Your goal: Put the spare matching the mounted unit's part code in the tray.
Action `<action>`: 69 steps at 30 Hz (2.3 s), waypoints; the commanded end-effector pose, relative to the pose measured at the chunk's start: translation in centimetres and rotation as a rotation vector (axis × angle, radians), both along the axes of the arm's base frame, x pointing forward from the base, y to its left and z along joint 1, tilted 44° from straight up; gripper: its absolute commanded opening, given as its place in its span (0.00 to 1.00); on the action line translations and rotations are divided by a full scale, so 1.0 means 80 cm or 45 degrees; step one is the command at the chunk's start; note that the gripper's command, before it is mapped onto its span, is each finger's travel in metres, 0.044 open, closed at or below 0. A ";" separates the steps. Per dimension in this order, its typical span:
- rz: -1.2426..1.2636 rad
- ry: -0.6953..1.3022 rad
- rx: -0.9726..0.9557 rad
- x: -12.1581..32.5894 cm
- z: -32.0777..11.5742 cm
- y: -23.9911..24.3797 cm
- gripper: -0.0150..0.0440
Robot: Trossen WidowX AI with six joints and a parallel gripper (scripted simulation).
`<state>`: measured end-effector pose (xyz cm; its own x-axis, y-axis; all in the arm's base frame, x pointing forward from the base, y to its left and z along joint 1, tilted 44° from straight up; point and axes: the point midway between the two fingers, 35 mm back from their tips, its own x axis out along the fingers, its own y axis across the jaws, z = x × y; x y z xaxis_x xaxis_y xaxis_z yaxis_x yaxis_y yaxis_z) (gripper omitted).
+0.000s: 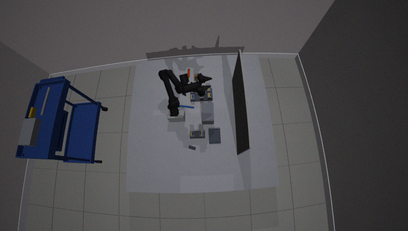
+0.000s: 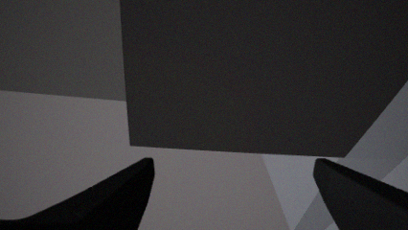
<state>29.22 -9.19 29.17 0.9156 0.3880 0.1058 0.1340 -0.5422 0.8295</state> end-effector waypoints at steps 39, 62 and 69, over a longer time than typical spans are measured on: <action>1.492 0.115 -1.438 0.109 -0.258 0.041 1.00; 1.649 -0.018 -1.455 0.100 -0.261 0.050 1.00; 1.653 -0.034 -1.465 0.100 -0.259 0.053 1.00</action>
<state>37.27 -5.03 8.26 -0.0256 0.6938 -0.7197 -0.0345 0.7189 0.6942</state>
